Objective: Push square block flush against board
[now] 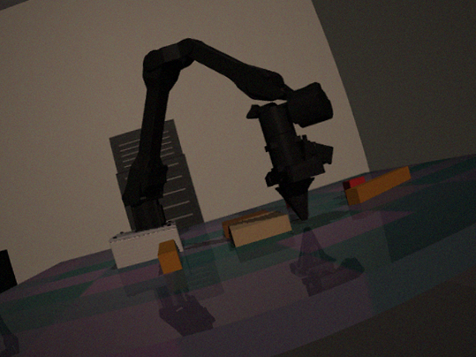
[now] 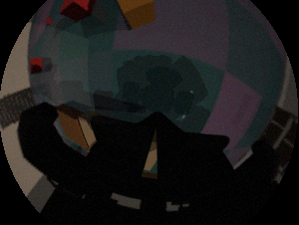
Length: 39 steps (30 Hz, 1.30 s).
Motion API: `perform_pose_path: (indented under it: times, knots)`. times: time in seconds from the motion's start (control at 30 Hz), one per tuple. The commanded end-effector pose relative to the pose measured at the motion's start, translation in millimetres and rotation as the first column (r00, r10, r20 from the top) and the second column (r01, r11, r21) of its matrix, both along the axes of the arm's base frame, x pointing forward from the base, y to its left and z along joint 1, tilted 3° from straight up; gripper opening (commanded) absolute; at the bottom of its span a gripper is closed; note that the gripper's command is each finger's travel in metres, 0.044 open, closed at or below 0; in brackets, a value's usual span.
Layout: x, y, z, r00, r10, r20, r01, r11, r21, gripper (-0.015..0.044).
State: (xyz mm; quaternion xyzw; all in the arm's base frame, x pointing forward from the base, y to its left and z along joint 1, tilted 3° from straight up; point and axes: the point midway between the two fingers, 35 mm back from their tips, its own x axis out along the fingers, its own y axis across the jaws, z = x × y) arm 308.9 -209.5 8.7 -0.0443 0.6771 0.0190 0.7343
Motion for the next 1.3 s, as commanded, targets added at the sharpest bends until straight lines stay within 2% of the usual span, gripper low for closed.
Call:
perform_pose_path:
  times: [0.0, 0.43, 0.5, 0.6, 0.8, 0.97, 1.1, 1.2, 1.27]
  knots:
    - [6.6, 0.0, -0.1, 1.000, -0.003, -0.003, 0.003, 1.000, -0.001, 0.0000]
    - [27.7, 2.3, 1.3, 1.000, -0.003, -0.001, 0.003, 1.000, -0.001, 0.0000]
    - [22.7, 2.0, 13.5, 1.000, -0.001, 0.002, 0.001, 1.000, 0.000, 0.0000]
    - [19.3, 3.6, 52.7, 1.000, -0.003, -0.001, 0.003, 1.000, -0.001, 0.0000]
    - [18.2, 5.6, 55.7, 1.000, -0.006, -0.001, 0.006, 1.000, -0.001, 0.0000]
    - [-3.1, 49.1, 51.9, 0.998, -0.070, -0.001, 0.070, 0.998, 0.009, 0.0000]
    - [-6.6, 55.5, 47.8, 0.997, -0.080, -0.001, 0.080, 0.997, 0.011, 0.0000]
    - [-2.9, 54.4, 7.9, 0.997, -0.080, -0.001, 0.080, 0.997, 0.011, 0.0000]
    - [-2.8, 54.6, -4.2, 0.997, -0.080, -0.002, 0.080, 0.997, 0.011, 0.0000]
